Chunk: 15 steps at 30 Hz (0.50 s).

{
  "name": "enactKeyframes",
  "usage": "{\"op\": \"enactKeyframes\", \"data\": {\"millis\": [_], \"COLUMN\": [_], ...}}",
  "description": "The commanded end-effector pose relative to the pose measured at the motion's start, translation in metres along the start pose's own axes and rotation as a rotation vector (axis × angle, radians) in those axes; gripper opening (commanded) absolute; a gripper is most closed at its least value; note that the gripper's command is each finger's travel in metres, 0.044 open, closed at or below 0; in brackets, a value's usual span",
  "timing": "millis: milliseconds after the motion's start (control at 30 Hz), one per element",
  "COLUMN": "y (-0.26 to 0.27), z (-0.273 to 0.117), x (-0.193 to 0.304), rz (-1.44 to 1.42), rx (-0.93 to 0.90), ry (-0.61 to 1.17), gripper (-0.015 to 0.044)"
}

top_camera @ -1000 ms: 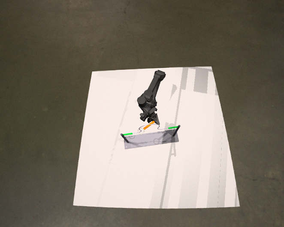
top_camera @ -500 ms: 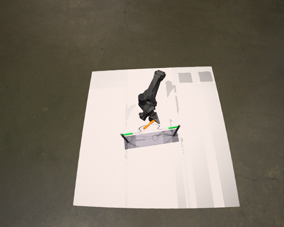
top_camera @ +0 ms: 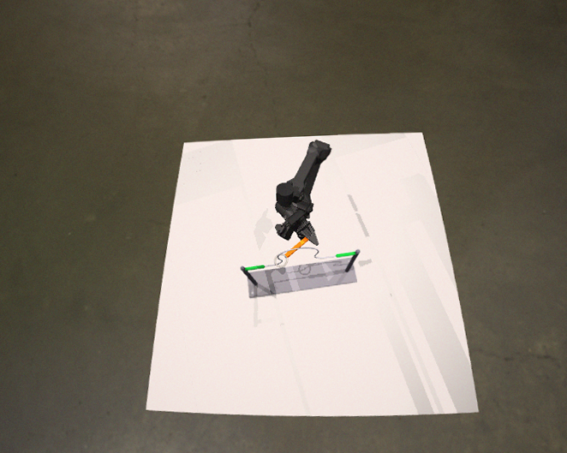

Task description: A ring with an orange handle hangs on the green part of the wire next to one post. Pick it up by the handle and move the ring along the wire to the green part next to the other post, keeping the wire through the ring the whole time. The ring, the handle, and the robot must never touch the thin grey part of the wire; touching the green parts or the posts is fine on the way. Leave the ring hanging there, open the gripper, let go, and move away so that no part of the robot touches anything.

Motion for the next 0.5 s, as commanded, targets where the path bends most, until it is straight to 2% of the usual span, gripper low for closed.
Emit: {"op": "enactKeyframes", "data": {"millis": [0,467], "y": [0.0073,0.0166], "z": [-0.0001,-0.0008], "x": [0.002,0.0018], "rz": [0.008,0.035], "rx": [-0.012,-0.022], "ry": [0.008,0.01], "gripper": [-0.015,-0.015]}}
Point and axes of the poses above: the point midway between the two fingers, 35 mm back from their tips, its own z axis out along the fingers, its own y axis across the jaws, x = y × z, the point moved 8 cm from there along -z, back along the fingers, and after that the axes turned 6 degrees about z, right-handed, at the moved point
